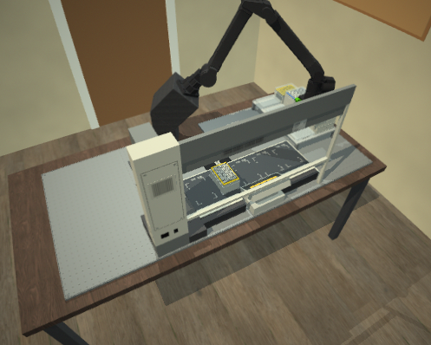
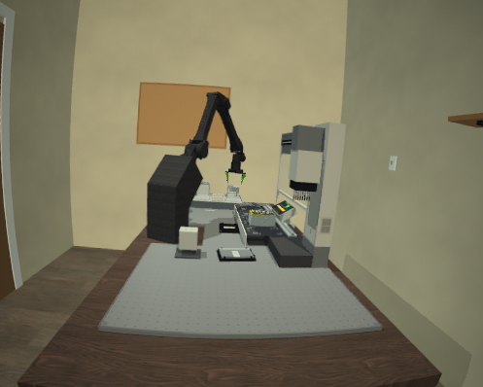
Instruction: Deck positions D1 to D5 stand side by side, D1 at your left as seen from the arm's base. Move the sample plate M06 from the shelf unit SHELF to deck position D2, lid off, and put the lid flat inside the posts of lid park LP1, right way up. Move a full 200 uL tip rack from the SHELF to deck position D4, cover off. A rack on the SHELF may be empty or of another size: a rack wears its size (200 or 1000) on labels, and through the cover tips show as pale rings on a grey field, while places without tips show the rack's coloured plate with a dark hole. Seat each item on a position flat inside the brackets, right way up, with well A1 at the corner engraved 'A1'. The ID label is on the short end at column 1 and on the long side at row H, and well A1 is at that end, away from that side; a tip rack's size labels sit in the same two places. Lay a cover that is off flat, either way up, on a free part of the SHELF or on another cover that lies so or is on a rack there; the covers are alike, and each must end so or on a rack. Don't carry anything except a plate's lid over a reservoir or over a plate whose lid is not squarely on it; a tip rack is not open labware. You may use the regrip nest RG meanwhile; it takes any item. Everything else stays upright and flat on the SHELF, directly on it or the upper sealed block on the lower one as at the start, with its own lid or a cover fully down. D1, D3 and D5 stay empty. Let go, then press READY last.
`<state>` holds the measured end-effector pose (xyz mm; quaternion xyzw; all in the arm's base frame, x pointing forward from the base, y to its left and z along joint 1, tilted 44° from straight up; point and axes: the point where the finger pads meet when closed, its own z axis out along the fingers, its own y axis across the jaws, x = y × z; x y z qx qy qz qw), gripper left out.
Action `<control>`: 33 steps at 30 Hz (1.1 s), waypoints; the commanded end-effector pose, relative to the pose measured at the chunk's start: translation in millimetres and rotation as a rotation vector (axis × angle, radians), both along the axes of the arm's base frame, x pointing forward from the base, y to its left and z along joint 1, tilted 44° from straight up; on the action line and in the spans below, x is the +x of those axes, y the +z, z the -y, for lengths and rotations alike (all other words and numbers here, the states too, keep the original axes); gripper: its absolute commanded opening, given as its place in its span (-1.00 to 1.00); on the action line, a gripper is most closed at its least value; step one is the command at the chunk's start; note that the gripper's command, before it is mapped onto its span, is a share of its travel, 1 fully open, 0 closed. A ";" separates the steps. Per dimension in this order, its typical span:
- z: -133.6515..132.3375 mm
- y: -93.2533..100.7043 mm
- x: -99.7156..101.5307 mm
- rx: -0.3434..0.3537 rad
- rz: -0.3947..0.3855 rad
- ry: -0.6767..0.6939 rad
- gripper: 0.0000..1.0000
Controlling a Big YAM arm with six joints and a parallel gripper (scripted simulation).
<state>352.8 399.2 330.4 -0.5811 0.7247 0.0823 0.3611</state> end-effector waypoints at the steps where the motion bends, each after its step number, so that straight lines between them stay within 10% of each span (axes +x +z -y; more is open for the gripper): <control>1: -9.2 2.8 2.2 0.023 0.011 -0.001 1.00; 33: -35.8 -25.8 24.1 0.030 0.017 -0.002 1.00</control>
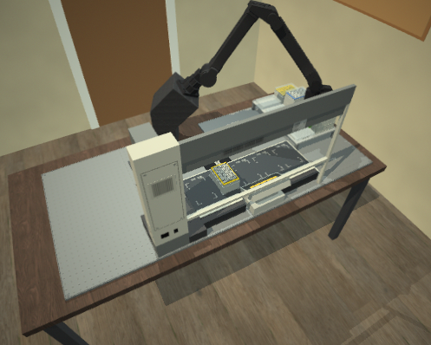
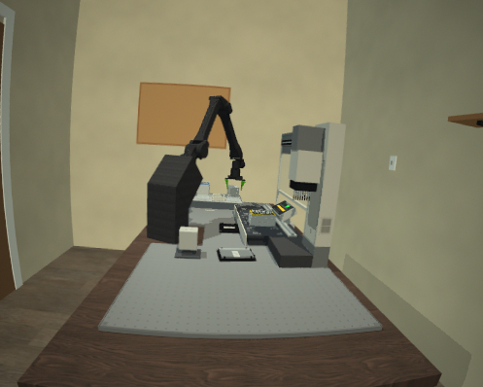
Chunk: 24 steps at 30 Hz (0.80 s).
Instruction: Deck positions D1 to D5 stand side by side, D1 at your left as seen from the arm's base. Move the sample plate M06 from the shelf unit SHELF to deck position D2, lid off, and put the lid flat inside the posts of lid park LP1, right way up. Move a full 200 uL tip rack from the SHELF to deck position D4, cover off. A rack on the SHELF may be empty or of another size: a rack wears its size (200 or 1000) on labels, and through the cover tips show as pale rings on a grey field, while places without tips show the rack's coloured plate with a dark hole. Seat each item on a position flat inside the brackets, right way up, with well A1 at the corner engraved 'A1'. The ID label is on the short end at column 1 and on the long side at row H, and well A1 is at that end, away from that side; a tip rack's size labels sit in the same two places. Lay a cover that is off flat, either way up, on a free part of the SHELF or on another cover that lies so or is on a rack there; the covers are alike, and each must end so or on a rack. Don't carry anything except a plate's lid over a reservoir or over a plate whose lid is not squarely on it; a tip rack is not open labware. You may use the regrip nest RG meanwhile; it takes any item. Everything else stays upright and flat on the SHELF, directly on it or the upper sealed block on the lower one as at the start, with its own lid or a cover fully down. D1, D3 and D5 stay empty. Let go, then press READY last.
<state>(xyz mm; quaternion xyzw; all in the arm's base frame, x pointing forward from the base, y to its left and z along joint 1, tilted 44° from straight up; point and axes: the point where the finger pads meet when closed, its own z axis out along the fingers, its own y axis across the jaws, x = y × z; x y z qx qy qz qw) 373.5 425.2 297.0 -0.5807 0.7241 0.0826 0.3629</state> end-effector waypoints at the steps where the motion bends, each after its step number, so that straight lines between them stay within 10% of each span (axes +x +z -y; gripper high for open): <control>1: -11.1 6.5 3.8 0.027 0.015 -0.001 1.00; 24: -34.7 -5.1 22.6 0.046 0.031 -0.001 1.00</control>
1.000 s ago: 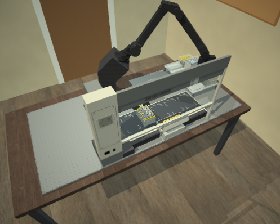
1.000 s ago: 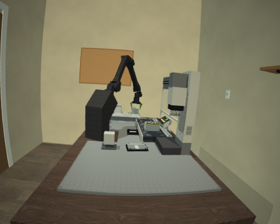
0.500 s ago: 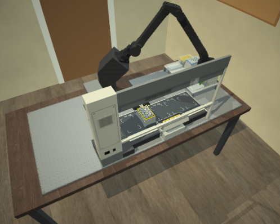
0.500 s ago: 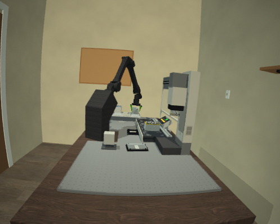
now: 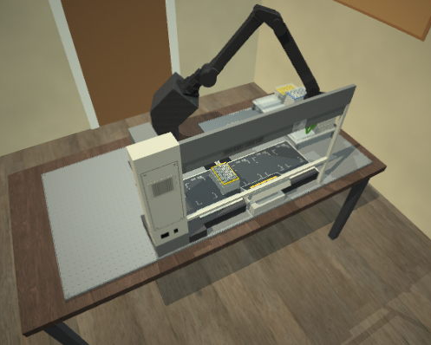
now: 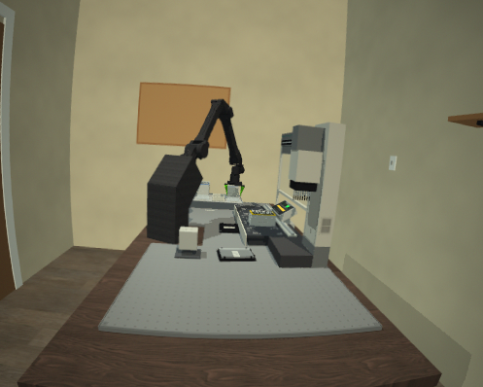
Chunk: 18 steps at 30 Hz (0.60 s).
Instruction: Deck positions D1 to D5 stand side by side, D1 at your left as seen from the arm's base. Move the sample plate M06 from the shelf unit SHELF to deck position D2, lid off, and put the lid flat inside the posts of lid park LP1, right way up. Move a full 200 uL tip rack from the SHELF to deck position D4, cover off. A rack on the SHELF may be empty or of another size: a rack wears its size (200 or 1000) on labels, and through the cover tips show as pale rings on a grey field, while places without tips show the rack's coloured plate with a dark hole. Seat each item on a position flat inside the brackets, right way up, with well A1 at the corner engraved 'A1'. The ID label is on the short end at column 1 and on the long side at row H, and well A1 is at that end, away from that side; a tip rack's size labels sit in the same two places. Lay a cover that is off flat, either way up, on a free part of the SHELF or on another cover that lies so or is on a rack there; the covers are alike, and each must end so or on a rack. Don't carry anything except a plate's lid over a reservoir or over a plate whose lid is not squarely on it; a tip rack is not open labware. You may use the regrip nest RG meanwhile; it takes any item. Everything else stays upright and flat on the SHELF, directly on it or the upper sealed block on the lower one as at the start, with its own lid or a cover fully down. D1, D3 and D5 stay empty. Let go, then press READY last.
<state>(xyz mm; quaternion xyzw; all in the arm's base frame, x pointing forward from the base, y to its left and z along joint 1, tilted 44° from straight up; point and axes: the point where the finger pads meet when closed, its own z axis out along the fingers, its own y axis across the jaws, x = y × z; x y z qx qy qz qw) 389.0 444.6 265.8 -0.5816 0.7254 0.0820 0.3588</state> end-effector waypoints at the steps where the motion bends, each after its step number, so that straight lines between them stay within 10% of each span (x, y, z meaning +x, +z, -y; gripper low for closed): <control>1: -16.4 24.9 7.8 0.052 0.037 0.000 1.00; 8: -16.0 38.7 8.6 0.077 0.060 -0.002 1.00; 18: -30.1 5.4 18.5 0.051 0.036 -0.001 1.00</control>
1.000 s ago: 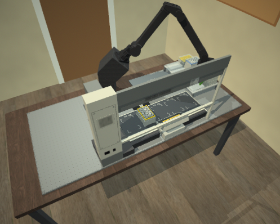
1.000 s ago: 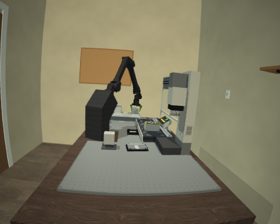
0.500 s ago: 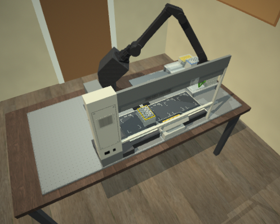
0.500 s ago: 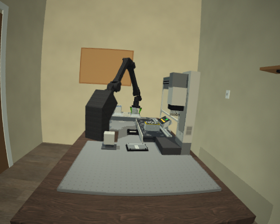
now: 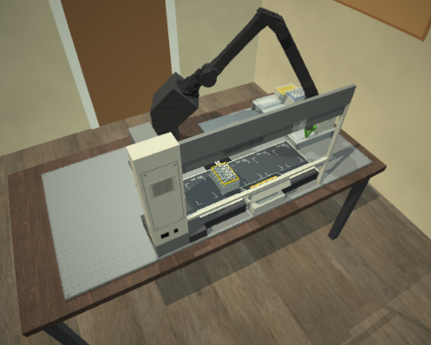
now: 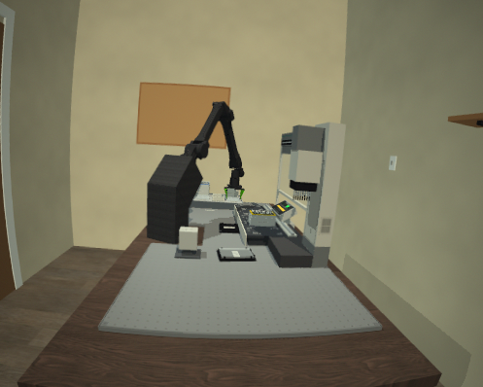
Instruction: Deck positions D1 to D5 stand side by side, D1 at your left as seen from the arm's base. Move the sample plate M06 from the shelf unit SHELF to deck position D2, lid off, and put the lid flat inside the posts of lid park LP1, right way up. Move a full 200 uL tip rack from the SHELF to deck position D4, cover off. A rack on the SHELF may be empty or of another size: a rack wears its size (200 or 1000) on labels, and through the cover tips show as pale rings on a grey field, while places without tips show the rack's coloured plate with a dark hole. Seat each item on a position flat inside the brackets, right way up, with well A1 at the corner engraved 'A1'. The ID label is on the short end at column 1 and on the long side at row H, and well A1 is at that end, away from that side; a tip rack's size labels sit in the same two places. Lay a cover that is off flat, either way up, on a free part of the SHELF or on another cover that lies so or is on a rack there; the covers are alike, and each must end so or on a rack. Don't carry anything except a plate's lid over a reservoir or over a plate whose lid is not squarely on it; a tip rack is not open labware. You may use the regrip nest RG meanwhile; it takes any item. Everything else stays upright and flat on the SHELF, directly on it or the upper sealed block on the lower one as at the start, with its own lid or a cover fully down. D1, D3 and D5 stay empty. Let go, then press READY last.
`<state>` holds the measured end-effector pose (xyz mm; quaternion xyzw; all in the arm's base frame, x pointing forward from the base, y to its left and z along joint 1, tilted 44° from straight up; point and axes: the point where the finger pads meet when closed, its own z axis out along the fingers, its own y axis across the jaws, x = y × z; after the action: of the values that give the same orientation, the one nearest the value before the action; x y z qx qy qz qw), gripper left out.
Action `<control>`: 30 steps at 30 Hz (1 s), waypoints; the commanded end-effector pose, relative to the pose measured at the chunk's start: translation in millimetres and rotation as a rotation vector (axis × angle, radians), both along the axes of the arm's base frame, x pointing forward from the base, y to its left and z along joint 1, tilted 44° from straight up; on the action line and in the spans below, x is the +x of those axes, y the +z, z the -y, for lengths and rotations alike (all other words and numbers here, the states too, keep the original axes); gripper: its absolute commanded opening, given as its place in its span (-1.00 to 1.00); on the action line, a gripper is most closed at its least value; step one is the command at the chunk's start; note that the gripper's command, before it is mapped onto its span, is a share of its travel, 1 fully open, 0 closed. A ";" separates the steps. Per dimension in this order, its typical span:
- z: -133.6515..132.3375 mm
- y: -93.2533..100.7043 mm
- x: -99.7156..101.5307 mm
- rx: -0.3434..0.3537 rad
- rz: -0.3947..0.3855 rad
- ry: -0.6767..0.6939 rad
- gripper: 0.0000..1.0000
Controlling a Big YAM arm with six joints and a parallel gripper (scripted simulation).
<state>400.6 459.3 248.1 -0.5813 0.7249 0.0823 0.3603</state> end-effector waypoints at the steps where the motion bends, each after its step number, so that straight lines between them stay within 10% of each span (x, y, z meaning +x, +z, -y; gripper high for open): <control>1: -16.2 21.8 7.7 0.048 0.033 -0.001 1.00; 7: -12.5 45.7 7.1 0.082 0.064 -0.002 1.00; 30: -12.2 33.9 7.4 0.066 0.050 -0.002 1.00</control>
<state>404.4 464.5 242.8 -0.5809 0.7245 0.0821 0.3619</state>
